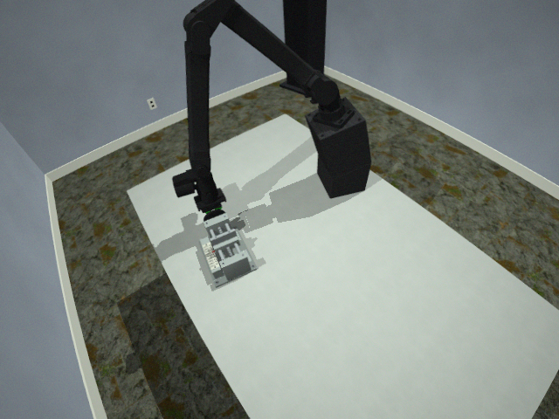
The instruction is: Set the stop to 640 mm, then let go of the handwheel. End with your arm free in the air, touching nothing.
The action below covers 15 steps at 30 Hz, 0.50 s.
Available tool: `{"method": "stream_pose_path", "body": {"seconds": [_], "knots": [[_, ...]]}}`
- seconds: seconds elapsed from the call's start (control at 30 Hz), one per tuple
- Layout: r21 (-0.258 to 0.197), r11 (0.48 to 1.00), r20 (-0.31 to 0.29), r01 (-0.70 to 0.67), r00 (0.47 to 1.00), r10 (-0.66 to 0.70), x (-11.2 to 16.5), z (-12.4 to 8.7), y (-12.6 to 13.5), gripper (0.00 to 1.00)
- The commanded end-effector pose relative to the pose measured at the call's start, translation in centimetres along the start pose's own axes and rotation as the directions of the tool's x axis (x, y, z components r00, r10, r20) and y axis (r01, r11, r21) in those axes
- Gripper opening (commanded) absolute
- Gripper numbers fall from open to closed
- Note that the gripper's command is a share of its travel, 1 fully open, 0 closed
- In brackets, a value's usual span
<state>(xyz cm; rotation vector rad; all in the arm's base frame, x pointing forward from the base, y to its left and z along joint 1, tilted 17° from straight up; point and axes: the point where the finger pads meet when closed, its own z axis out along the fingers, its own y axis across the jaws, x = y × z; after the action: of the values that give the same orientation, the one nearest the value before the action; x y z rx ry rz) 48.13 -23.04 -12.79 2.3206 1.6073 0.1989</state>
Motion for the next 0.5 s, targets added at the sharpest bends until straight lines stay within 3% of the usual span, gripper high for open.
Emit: {"method": "stream_pose_path", "body": {"seconds": [0.0, 0.17, 0.23, 0.33, 0.4, 0.43, 0.47], "knots": [[0.075, 0.997, 0.002, -0.006, 1.0, 0.006, -0.6, 1.1, -3.8, 0.06], [0.073, 0.997, 0.002, -0.005, 1.0, 0.005, -0.6, 0.8, -3.9, 0.06], [0.036, 0.999, 0.006, -0.007, 1.0, 0.007, -0.8, -1.0, -2.6, 0.06], [0.031, 0.999, 0.006, -0.008, 1.0, 0.008, -0.8, -1.6, -2.9, 0.06], [0.031, 0.999, 0.006, -0.008, 1.0, 0.008, -0.8, -1.6, -2.9, 0.06], [0.071, 0.997, 0.002, -0.007, 1.0, 0.007, -0.6, -0.2, -4.6, 0.06], [0.071, 0.997, 0.002, -0.007, 1.0, 0.007, -0.6, -0.3, -4.7, 0.06]]}}
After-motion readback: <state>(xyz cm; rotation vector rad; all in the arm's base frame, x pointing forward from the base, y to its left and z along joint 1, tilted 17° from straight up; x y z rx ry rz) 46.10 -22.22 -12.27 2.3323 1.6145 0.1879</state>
